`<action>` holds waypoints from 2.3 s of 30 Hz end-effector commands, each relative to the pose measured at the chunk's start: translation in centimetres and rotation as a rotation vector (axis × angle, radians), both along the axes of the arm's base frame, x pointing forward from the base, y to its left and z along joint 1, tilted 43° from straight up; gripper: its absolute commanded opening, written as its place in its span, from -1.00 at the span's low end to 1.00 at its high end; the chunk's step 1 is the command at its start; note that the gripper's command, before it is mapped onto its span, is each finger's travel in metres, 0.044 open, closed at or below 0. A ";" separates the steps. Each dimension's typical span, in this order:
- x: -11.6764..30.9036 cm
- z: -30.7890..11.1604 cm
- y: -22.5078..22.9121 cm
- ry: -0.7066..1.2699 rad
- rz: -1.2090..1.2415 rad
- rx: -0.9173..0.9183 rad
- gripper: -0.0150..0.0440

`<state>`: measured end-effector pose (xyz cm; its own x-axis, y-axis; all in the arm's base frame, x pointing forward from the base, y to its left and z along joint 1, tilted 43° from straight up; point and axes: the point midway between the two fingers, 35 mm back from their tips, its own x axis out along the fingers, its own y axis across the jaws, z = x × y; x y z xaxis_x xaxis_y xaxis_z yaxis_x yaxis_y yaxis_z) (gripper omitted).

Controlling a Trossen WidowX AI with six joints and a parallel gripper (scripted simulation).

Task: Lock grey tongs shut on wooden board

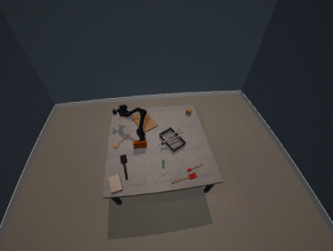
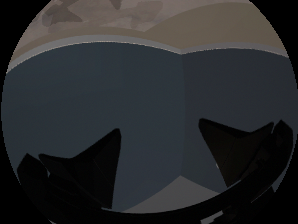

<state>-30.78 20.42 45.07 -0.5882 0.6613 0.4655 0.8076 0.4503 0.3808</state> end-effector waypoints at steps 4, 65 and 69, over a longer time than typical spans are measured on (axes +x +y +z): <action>0.3 0.0 0.5 -0.011 -0.020 0.006 0.69; 62.7 -14.5 10.0 -1.153 -1.326 -0.860 -1.00; 66.7 -18.9 5.5 -0.997 -1.269 -1.090 -1.00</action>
